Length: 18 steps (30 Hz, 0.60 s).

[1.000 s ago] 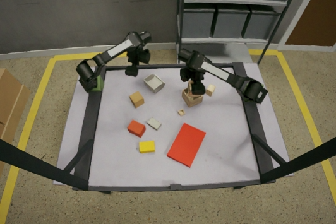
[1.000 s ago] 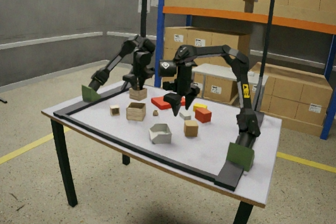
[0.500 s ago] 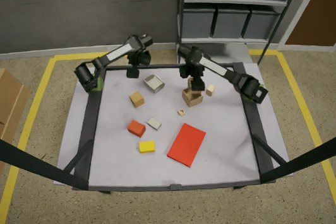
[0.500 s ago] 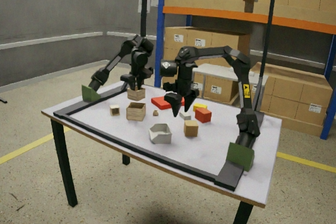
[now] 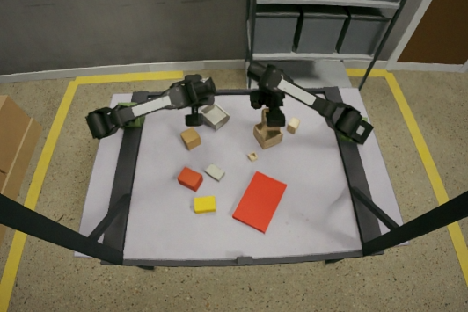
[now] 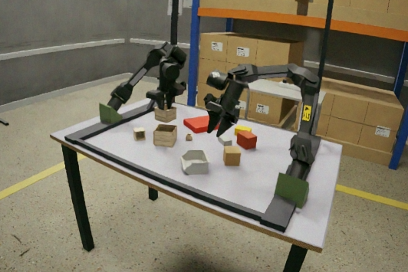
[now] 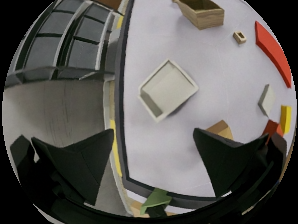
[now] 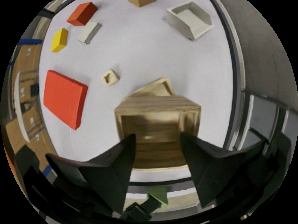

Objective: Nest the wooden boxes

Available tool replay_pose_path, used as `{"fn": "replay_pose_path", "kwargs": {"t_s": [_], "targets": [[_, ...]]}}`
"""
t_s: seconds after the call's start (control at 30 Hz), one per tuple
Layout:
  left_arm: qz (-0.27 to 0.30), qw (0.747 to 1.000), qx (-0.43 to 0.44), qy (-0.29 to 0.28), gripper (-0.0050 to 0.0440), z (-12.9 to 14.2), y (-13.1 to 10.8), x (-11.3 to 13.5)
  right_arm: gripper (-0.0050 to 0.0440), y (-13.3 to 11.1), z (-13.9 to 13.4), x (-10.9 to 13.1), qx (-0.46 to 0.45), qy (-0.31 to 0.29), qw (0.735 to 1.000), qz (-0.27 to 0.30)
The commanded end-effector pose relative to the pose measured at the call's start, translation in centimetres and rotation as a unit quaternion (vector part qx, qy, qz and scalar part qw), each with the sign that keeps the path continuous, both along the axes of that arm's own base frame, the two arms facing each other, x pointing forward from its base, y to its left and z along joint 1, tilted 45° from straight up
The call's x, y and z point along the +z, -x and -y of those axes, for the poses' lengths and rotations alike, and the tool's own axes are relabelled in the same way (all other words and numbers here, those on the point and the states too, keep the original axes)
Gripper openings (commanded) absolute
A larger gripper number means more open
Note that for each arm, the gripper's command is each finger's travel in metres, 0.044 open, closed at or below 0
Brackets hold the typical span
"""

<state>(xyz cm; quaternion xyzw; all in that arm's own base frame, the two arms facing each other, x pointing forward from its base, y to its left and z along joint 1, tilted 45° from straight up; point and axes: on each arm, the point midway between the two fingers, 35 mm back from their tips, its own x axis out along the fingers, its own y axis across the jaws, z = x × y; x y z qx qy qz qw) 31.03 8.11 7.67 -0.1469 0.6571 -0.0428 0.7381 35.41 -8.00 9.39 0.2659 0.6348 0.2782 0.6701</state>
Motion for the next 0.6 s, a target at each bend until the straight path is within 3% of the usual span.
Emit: {"fn": "replay_pose_path", "kwargs": {"t_s": [0.0,0.1,0.27,0.57], "targets": [[0.045,0.996,0.048,-0.068,0.04,0.7,-1.2,1.5,0.0285,-0.2,0.1,0.3,0.002,0.003,1.0,0.007],[0.057,0.993,0.062,-0.079,0.04,1.0,-1.5,1.9,0.0285,-0.2,0.1,0.3,0.002,0.003,1.0,0.007],[0.133,0.973,0.141,-0.124,0.04,2.4,-3.0,4.2,0.0285,-0.2,0.1,0.3,0.002,0.003,1.0,0.007],[0.301,0.899,0.299,-0.108,0.04,5.5,-4.4,10.1,0.0285,-0.2,0.1,0.3,0.002,0.003,1.0,0.007]]}}
